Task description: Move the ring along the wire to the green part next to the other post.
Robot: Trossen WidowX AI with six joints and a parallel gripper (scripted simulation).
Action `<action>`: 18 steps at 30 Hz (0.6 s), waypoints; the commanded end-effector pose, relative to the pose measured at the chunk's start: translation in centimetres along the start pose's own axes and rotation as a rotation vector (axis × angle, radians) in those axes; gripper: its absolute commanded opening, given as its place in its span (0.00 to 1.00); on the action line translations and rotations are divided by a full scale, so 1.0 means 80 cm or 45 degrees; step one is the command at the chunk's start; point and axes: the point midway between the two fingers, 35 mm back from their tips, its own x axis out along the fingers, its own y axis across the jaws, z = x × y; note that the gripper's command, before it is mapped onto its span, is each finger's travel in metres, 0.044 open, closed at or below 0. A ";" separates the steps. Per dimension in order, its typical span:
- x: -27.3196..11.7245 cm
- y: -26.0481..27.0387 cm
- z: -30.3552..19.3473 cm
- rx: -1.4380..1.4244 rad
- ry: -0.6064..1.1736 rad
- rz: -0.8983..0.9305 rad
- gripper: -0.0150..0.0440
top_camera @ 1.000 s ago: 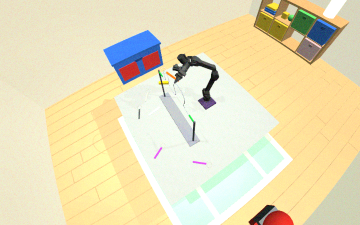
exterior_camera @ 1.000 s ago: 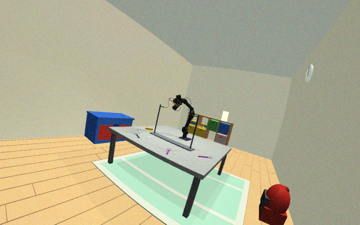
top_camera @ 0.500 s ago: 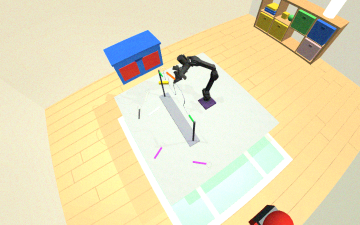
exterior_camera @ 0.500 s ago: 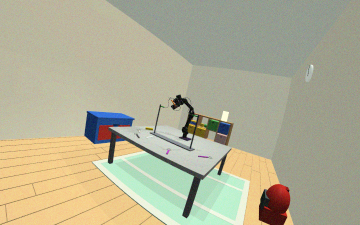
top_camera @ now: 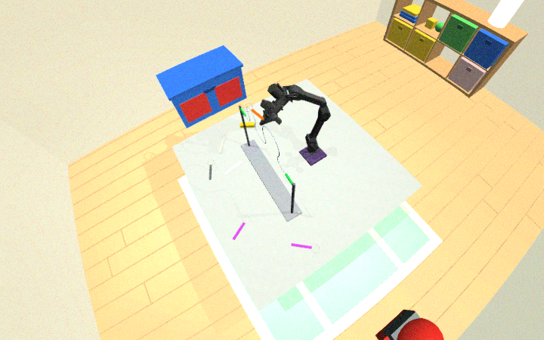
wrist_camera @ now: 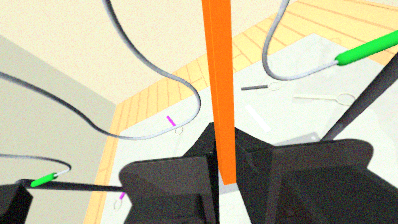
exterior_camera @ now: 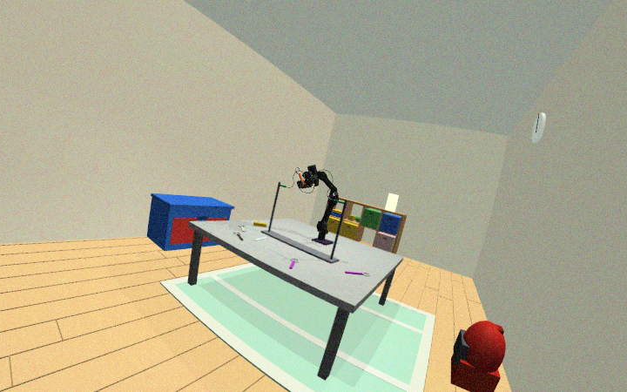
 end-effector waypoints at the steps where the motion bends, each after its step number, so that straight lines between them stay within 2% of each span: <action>1: 0.000 -0.006 -0.001 -0.107 -0.008 -0.064 0.00; 18: 0.000 -0.031 0.004 -0.482 -0.052 -0.301 0.00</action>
